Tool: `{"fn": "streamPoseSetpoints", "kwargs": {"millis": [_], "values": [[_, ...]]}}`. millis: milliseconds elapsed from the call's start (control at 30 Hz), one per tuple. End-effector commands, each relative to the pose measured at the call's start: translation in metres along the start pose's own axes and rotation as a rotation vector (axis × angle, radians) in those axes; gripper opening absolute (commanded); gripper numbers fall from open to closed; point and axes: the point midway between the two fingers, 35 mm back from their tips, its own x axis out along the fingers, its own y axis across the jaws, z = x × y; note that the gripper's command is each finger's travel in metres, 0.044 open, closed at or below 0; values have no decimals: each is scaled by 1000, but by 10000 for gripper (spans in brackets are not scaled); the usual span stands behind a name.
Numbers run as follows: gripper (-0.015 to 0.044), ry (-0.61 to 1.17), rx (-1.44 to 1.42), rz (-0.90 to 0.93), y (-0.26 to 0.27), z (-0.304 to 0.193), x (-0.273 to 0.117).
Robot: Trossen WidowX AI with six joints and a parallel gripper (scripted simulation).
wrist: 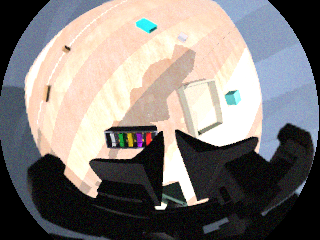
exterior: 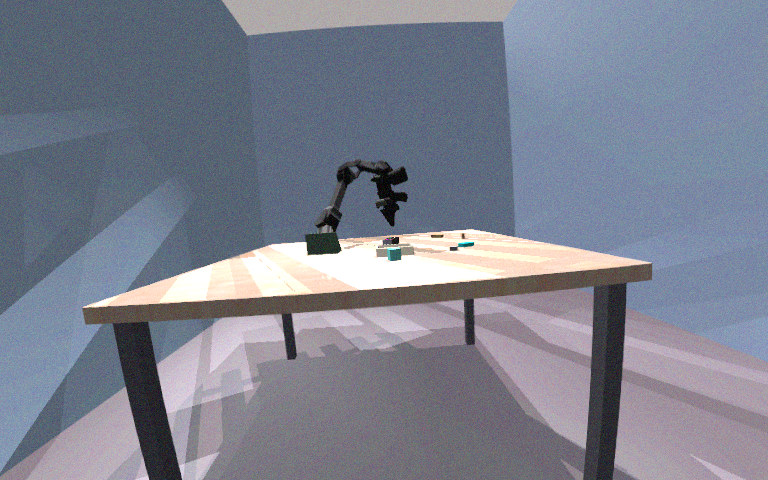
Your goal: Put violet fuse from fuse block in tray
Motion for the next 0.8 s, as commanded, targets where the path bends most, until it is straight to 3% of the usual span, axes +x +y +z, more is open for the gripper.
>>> {"fn": "streamPoseSetpoints", "kwargs": {"millis": [0,767], "values": [[72,171,112,116,40,-20,12],[72,181,119,122,51,-25,25]]}}
